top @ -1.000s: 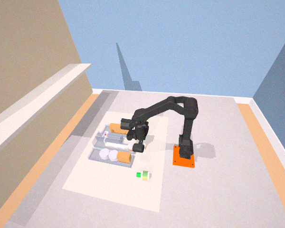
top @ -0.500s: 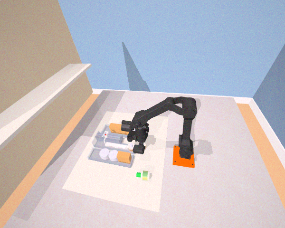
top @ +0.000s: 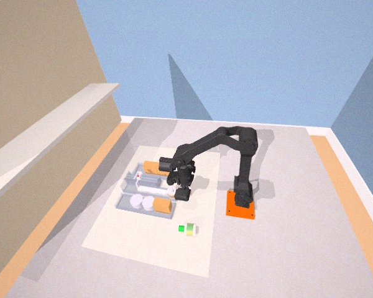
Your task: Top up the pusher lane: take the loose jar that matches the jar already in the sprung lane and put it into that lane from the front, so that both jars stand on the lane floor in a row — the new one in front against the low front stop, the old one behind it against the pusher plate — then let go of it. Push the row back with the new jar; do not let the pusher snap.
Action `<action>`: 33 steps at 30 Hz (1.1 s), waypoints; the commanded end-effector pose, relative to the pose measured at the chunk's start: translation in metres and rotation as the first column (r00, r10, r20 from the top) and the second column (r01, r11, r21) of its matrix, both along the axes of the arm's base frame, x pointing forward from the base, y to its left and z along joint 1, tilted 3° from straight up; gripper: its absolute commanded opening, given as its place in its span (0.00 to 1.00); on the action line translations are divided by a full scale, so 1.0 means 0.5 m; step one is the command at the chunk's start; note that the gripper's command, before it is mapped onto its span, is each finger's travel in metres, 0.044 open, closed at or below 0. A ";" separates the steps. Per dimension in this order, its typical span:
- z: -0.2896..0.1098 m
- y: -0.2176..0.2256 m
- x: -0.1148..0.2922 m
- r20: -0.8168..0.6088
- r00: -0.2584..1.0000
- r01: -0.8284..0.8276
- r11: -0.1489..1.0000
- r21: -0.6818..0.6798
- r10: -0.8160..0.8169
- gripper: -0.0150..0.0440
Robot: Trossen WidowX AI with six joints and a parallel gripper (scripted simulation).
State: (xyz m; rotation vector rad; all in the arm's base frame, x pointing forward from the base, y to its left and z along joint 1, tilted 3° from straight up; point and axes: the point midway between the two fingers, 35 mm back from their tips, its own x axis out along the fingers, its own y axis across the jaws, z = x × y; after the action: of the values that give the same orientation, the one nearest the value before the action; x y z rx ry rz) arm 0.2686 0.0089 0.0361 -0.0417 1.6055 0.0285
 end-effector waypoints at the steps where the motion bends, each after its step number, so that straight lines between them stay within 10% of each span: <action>1: 0.030 0.007 0.005 0.007 1.000 -0.008 1.000 0.027 0.008 0.25; 21: 0.203 0.010 0.023 0.010 1.000 -0.004 1.000 -0.008 0.004 0.25; 33: 0.117 0.043 0.042 0.012 1.000 0.015 1.000 -0.003 -0.015 0.25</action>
State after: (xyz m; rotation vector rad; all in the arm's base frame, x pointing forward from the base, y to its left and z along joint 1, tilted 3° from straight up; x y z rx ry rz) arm 0.2880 0.0225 0.1190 -0.0368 1.5784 0.0239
